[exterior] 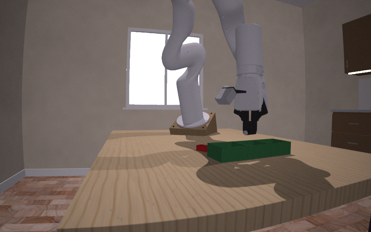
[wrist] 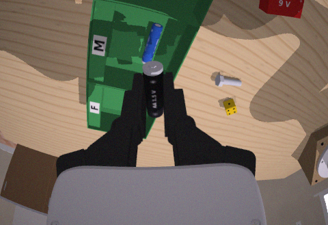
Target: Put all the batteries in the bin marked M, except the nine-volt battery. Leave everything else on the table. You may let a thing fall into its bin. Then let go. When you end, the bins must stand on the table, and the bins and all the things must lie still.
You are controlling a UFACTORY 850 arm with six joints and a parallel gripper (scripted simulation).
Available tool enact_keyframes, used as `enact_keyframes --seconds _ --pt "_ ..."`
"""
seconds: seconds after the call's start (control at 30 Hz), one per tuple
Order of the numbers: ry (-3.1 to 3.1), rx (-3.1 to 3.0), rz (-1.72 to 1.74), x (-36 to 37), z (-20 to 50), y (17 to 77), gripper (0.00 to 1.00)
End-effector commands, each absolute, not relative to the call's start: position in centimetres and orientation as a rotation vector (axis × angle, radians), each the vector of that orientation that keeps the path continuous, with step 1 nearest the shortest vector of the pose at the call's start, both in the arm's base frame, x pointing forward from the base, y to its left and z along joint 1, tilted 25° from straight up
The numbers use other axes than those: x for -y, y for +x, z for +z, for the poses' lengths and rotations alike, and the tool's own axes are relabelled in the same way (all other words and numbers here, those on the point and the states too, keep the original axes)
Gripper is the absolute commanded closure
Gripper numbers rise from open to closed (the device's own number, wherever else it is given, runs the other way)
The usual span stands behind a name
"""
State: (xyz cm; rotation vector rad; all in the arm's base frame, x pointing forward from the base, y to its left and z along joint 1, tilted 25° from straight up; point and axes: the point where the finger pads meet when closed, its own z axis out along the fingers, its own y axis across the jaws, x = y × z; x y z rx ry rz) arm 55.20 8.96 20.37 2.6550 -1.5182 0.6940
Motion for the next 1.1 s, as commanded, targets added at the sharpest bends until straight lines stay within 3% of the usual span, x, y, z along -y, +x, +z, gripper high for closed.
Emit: enact_keyframes --seconds 0.0,0.2,1.07 --pt "2.603 1.636 0.691 -8.5 20.9 56.4 1.0" --pt "2.422 1.978 0.689 -8.4 21.1 56.7 1.0" --pt "2.422 1.978 0.689 -8.0 19.4 57.3 1.0"
